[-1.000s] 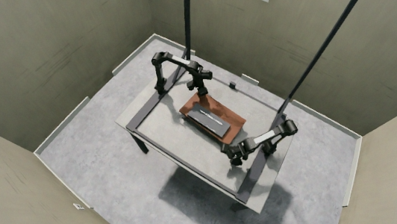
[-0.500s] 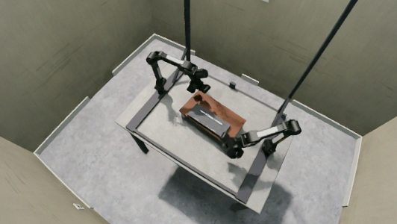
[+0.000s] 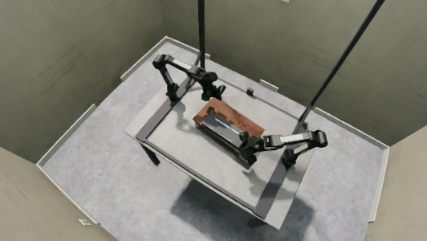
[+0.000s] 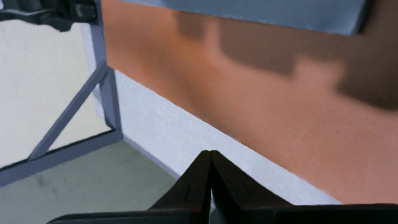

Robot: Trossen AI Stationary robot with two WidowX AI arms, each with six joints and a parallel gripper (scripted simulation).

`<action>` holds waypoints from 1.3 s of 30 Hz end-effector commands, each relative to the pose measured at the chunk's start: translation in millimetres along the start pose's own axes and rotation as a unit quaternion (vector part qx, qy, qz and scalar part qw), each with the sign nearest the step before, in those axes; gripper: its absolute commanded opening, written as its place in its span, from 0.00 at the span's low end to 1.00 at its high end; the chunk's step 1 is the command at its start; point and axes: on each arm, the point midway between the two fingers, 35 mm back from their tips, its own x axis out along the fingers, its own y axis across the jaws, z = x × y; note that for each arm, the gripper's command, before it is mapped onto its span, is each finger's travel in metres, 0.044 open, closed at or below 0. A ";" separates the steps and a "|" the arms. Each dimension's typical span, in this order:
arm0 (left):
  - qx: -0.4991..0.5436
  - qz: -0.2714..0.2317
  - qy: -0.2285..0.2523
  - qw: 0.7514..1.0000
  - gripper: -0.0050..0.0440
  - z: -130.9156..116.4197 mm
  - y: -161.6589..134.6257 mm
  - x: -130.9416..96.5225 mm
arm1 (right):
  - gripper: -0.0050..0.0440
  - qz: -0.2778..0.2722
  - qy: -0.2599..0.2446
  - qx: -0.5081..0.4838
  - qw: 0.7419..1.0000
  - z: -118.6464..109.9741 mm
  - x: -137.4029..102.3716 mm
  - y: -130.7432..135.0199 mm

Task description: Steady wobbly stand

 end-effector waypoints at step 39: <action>0.394 -0.261 -0.276 0.837 0.00 -34.9 -162.6 -108.7 | 0.00 0.254 -0.285 -0.573 0.725 48.2 -105.7 51.5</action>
